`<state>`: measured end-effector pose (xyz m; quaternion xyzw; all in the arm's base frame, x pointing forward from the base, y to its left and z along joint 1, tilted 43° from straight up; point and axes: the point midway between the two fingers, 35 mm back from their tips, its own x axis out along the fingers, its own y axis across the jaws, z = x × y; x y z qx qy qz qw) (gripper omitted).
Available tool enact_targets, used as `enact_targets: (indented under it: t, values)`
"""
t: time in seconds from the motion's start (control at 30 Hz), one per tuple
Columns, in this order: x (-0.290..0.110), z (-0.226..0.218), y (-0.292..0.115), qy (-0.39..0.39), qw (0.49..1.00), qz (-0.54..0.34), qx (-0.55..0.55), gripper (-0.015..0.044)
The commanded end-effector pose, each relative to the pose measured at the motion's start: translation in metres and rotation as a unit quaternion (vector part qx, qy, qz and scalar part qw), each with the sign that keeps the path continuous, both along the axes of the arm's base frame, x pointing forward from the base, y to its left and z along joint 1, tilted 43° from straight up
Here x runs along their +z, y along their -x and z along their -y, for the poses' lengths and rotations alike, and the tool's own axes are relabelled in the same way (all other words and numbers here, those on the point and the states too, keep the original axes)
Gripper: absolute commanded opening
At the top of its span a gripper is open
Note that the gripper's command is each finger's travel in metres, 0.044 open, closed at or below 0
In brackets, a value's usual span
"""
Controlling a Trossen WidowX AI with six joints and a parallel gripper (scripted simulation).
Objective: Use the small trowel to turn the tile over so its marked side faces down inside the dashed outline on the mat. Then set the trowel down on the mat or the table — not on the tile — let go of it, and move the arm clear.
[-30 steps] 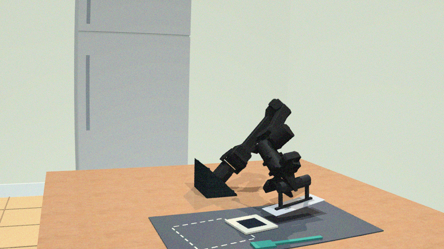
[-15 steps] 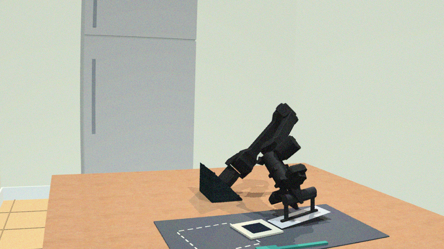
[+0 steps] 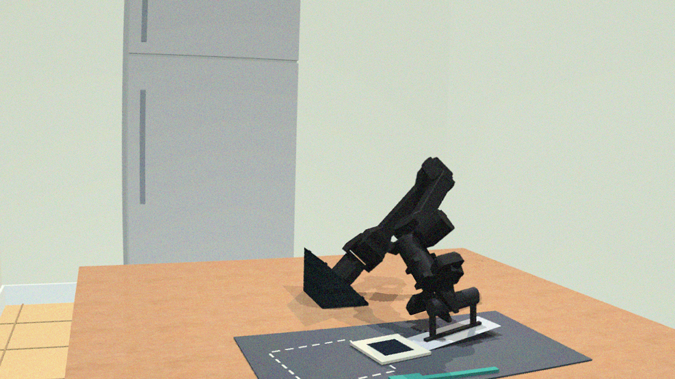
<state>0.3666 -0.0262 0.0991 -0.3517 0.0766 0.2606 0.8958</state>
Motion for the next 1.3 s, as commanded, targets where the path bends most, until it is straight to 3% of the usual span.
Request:
enact_targets:
  t: [0.0, 0.8, 1.27]
  values:
    - [-0.006, 0.007, -0.001, 0.002, 1.000, 0.000, -0.002, 0.0000]
    - [-0.031, 0.035, 0.000, 0.003, 1.000, 0.000, -0.002, 0.0000]
    - [-0.013, 0.050, 0.003, 0.054, 0.998, -0.004, -0.010, 0.0000]
